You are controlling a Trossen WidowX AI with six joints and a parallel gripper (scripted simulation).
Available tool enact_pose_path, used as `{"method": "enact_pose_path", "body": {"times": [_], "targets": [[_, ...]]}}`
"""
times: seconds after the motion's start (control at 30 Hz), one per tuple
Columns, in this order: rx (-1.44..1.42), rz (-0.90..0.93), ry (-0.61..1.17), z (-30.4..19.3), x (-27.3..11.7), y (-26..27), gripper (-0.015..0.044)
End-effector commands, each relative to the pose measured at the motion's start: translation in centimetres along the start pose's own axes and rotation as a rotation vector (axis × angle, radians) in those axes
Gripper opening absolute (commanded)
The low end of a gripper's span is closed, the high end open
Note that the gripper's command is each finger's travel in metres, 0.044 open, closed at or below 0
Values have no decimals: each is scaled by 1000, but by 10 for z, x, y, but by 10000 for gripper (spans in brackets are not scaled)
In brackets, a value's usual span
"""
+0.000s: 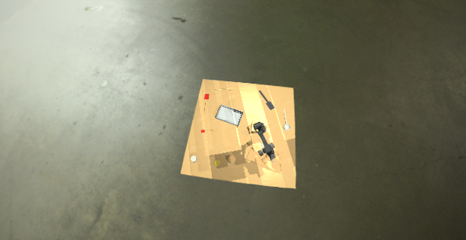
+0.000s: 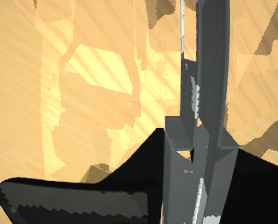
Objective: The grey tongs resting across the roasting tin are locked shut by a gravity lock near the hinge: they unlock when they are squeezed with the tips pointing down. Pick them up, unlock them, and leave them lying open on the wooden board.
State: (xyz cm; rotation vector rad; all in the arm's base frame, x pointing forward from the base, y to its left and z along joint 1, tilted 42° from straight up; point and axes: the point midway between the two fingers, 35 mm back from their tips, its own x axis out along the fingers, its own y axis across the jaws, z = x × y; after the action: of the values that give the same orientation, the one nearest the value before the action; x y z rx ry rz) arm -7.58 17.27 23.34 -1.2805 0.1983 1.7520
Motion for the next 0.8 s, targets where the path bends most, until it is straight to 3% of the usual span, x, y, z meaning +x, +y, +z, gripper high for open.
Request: {"method": "enact_pose_path", "body": {"times": [0.0,0.43,0.77], "targets": [[-149,-14,-41,1,-6,5,-150],[-596,-61,-145,6,-21,21,-150],[-620,-62,-149,6,-22,22,-150]]}}
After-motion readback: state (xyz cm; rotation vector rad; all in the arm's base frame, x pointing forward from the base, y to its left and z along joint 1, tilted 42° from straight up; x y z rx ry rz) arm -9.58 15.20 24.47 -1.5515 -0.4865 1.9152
